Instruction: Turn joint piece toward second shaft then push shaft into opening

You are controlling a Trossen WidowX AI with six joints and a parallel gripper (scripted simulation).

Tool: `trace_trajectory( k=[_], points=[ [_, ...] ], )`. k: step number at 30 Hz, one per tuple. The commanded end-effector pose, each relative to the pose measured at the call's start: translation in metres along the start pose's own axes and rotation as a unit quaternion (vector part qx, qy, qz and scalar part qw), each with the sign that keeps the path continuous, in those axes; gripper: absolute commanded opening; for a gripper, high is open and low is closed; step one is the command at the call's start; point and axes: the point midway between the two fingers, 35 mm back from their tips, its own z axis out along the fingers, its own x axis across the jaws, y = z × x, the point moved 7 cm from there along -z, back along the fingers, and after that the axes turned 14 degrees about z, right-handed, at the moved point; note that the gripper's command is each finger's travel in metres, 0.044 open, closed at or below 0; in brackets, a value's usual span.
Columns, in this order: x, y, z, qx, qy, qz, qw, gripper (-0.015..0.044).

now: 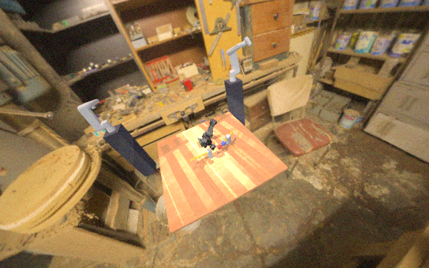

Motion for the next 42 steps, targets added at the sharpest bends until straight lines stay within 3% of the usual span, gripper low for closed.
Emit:
trace_trajectory(
  k=[1, 20, 42],
  points=[
    [0.008, 0.018, -0.005, -0.006, 0.001, -0.054, 0.999, 0.044],
    [0.031, 0.113, -0.025, -0.026, -0.008, -0.368, 0.93, 0.044],
    [0.024, 0.225, -0.033, -0.028, -0.033, -0.664, 0.746, 0.044]
  ],
)
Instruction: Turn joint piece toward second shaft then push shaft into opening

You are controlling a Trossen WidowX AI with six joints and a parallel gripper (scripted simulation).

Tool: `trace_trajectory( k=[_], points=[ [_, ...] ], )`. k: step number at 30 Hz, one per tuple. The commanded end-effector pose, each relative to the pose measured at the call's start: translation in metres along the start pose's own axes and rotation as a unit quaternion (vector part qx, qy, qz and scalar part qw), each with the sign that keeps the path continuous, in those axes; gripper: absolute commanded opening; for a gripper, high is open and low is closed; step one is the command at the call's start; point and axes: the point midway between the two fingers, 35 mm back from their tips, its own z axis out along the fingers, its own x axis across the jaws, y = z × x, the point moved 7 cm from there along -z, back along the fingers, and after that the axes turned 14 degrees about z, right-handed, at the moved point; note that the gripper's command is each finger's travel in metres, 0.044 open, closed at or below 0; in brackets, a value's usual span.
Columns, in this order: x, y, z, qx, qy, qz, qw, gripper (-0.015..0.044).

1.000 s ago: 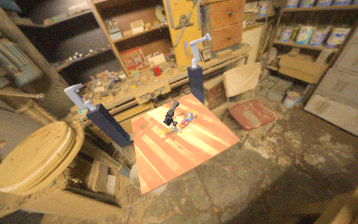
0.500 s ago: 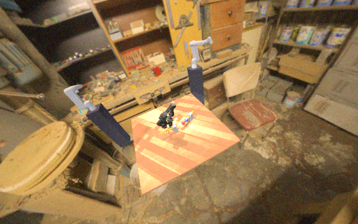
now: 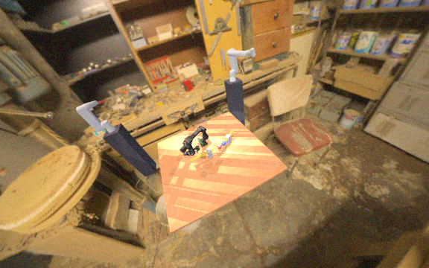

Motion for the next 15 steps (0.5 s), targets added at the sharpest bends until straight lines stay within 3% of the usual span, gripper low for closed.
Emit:
trace_trajectory(
  k=[1, 8, 15],
  points=[
    [-0.014, 0.0, 0.002, 0.005, -0.002, -0.044, 0.999, 0.044],
    [-0.014, 0.0, 0.003, 0.005, -0.002, -0.033, 0.999, 0.044],
    [-0.015, 0.001, 0.013, 0.001, -0.001, 0.083, 0.997, 0.044]
  ],
)
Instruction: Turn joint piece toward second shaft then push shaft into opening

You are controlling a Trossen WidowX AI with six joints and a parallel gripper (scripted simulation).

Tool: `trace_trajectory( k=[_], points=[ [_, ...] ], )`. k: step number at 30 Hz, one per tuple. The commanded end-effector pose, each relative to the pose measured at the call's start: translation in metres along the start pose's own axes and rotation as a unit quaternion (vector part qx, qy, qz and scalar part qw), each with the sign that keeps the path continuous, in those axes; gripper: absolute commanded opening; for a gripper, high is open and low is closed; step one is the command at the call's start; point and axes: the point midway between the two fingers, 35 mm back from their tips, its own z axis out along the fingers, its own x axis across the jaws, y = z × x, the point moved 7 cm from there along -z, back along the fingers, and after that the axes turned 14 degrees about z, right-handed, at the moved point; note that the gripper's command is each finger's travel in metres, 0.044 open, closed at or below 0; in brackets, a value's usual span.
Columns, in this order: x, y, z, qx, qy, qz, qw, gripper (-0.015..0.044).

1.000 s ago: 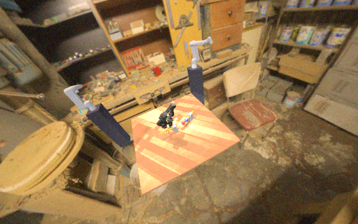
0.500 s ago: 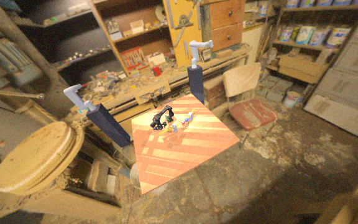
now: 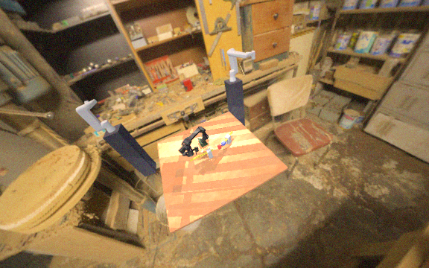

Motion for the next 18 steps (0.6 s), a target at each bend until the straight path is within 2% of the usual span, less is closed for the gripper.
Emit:
trace_trajectory(
  k=[1, 18],
  points=[
    [0.0, 0.0, 0.006, -0.002, 0.002, 0.064, 0.998, 0.044],
    [-0.002, 0.0, 0.031, -0.009, 0.01, 0.347, 0.938, 0.044]
  ],
)
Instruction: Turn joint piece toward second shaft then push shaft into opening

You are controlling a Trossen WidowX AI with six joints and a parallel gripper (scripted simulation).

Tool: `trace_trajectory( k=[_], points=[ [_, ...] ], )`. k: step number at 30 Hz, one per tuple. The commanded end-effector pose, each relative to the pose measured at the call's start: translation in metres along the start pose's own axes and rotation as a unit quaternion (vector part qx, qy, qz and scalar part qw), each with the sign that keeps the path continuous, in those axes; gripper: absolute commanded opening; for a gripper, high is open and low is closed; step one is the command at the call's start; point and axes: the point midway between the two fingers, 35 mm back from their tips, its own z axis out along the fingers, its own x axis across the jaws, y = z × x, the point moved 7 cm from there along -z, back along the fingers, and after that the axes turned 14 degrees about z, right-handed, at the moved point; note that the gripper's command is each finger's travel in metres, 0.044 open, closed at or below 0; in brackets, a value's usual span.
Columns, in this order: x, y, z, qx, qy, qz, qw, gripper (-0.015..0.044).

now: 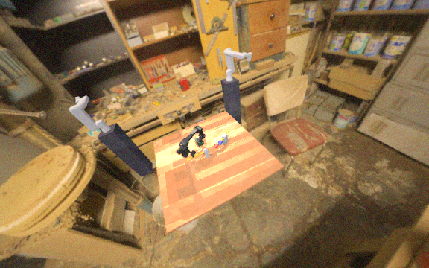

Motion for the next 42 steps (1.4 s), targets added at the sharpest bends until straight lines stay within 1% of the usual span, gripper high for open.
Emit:
trace_trajectory(
  k=[1, 10, 20, 28, 42],
  points=[
    [0.0, 0.0, 0.006, 0.0, 0.004, 0.069, 0.998, 0.044],
    [-0.001, -0.001, 0.02, -0.001, 0.01, 0.221, 0.975, 0.044],
    [-0.003, -0.003, 0.034, 0.0, 0.016, 0.381, 0.925, 0.044],
    [-0.003, -0.003, 0.036, 0.0, 0.016, 0.391, 0.92, 0.044],
    [-0.002, -0.003, 0.058, 0.0, 0.016, 0.391, 0.92, 0.044]
  ],
)
